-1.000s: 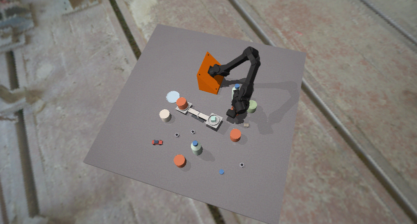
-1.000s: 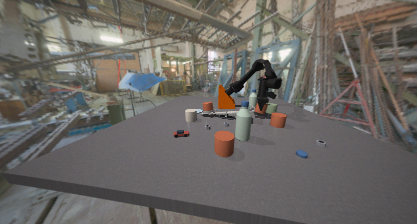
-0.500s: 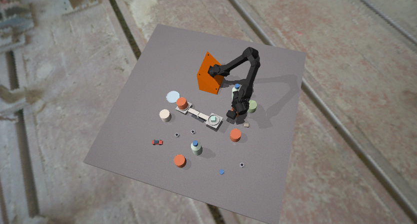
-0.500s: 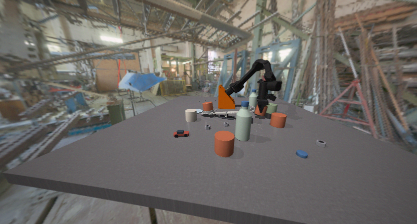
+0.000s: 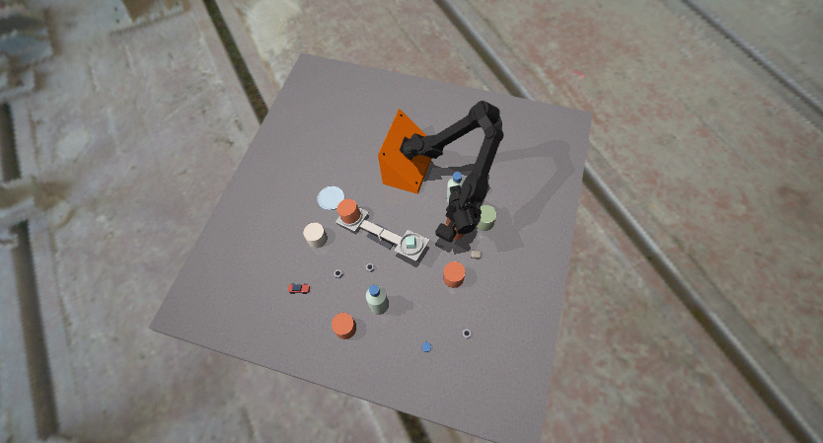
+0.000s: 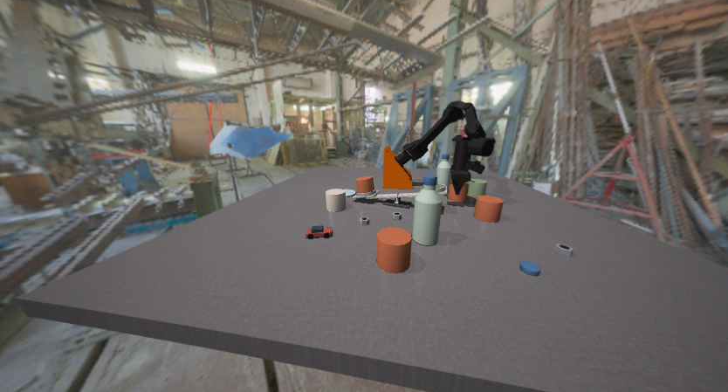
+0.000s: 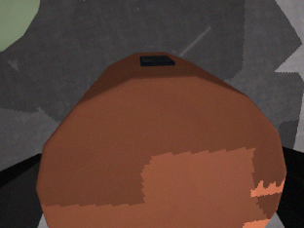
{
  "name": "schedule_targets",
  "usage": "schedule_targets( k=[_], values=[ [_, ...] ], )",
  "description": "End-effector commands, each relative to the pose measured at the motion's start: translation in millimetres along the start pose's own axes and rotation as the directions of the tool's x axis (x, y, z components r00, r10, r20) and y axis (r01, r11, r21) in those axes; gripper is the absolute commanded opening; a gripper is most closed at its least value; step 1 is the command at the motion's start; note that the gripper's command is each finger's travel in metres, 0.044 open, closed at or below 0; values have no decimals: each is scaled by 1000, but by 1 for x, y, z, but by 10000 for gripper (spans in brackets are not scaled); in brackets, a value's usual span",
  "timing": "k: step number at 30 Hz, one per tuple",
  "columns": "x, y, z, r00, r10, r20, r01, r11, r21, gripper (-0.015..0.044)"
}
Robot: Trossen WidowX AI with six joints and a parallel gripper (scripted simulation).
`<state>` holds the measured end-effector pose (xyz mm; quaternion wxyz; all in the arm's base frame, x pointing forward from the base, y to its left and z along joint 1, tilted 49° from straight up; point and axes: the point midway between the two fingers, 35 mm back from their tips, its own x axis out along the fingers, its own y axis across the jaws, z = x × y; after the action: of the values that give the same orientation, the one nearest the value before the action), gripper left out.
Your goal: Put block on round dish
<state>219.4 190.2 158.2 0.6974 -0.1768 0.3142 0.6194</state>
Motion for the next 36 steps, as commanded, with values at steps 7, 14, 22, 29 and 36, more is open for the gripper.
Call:
schedule_targets(
  k=[7,14,22,29,36],
  values=[
    [-47,0,0,1000,-10,4,10,1000,-2,440],
    [-60,-23,-4,995,-99,14,99,995,-11,260],
    [-64,-37,-8,994,-106,4,103,976,194,260],
    [-67,-49,-13,995,-98,-6,92,902,421,260],
    [-71,-61,-18,996,-90,-14,79,777,625,260]
  ],
)
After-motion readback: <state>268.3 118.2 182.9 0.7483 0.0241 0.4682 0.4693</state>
